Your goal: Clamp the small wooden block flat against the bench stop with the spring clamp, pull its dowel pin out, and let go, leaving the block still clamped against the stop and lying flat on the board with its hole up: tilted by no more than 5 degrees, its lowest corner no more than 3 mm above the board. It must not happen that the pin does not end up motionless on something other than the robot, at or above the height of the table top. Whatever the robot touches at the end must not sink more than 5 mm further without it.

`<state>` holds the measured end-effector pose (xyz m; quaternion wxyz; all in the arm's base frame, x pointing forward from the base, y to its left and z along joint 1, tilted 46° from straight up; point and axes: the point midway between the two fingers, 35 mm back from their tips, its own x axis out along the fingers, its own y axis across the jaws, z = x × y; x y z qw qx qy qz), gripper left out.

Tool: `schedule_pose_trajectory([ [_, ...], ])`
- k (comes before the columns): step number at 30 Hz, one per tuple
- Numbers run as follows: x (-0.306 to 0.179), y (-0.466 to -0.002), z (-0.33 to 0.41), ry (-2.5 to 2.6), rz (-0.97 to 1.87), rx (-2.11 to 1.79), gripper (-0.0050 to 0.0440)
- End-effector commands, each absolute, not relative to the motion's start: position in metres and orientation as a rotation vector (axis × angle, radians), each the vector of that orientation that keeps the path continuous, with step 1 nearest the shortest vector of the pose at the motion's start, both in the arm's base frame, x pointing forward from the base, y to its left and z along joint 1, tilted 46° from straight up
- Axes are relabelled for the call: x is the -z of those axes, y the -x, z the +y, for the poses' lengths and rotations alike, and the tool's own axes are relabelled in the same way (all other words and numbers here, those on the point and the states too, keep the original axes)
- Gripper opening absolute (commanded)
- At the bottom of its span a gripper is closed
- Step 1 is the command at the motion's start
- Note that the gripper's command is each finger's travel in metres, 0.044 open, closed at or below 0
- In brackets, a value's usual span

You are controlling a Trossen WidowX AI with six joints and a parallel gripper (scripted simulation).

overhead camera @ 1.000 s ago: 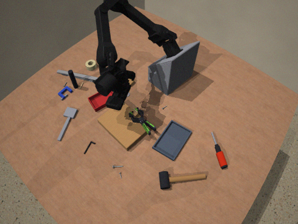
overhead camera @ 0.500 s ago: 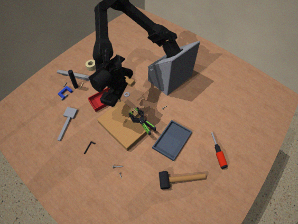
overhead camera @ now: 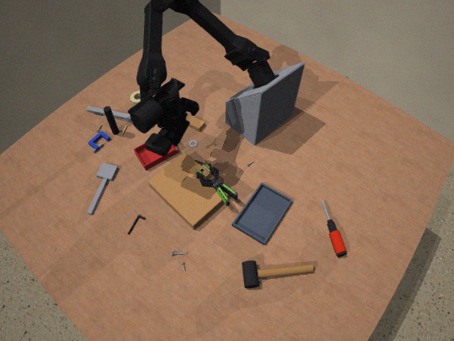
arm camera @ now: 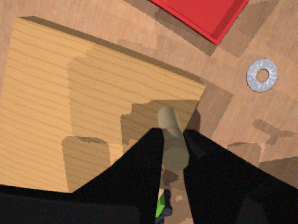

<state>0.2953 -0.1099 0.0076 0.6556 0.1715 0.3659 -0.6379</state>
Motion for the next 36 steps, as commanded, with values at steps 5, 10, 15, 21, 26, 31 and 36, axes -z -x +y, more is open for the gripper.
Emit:
schedule_pose_trajectory([
  [5,-0.019,-0.296,-0.115,-0.424,0.79,1.465,0.0],
  [10,-0.026,-0.296,-0.119,-0.447,0.767,1.479,0.0],
  [15,-0.033,-0.295,-0.123,-0.47,0.745,1.493,0.0],
  [21,-0.038,-0.294,-0.127,-0.489,0.726,1.504,0.0],
  [26,-0.045,-0.293,-0.13,-0.511,0.703,1.518,0.0],
  [31,-0.052,-0.292,-0.134,-0.534,0.68,1.531,0.0],
  [36,-0.056,-0.291,-0.137,-0.547,0.665,1.539,0.0],
])
